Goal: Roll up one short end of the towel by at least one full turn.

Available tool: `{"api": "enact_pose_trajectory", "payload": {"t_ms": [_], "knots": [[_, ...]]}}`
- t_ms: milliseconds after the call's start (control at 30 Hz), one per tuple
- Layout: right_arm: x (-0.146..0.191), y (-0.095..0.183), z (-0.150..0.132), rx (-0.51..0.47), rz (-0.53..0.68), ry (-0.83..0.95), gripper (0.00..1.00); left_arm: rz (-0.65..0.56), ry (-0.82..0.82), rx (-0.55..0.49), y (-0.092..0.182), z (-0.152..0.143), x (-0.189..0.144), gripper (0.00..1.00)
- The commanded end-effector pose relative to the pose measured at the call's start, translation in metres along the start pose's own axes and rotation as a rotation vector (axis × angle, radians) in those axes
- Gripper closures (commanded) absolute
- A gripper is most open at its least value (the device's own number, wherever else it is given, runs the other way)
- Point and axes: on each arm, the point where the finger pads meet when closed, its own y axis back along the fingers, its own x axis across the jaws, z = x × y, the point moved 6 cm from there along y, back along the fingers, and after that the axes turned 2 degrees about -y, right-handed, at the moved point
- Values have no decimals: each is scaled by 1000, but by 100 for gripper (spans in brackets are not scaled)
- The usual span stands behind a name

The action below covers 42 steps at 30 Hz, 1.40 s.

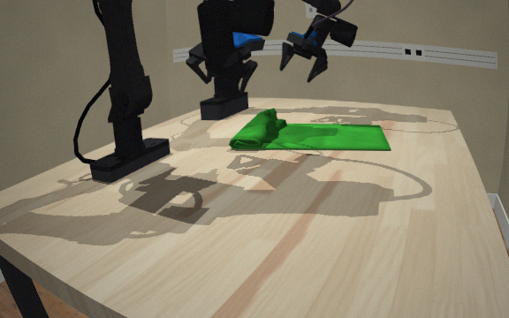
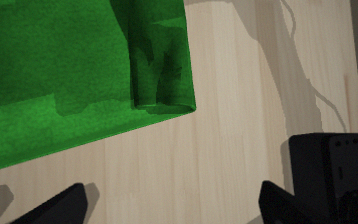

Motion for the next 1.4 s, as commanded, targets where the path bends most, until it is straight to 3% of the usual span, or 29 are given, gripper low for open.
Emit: {"api": "enact_pose_trajectory", "payload": {"t_ms": [0, 467, 533, 800, 1033, 1367], "knots": [[7, 11, -7, 14, -89, 44, 15, 89, -72, 20, 6, -7, -5, 15], [73, 63, -50, 69, -540, 244, 15, 514, -316, 116, 61, -31, -66, 15], [73, 63, -50, 69, -540, 244, 15, 514, -316, 116, 61, -31, -66, 15], [99, 82, -69, 93, -733, 329, 15, 696, -421, 158, 81, -44, -91, 15], [110, 90, -78, 103, -817, 367, 15, 775, -466, 176, 90, -49, -101, 15], [111, 90, -79, 104, -822, 369, 15, 780, -469, 177, 90, -50, -102, 15]]}}
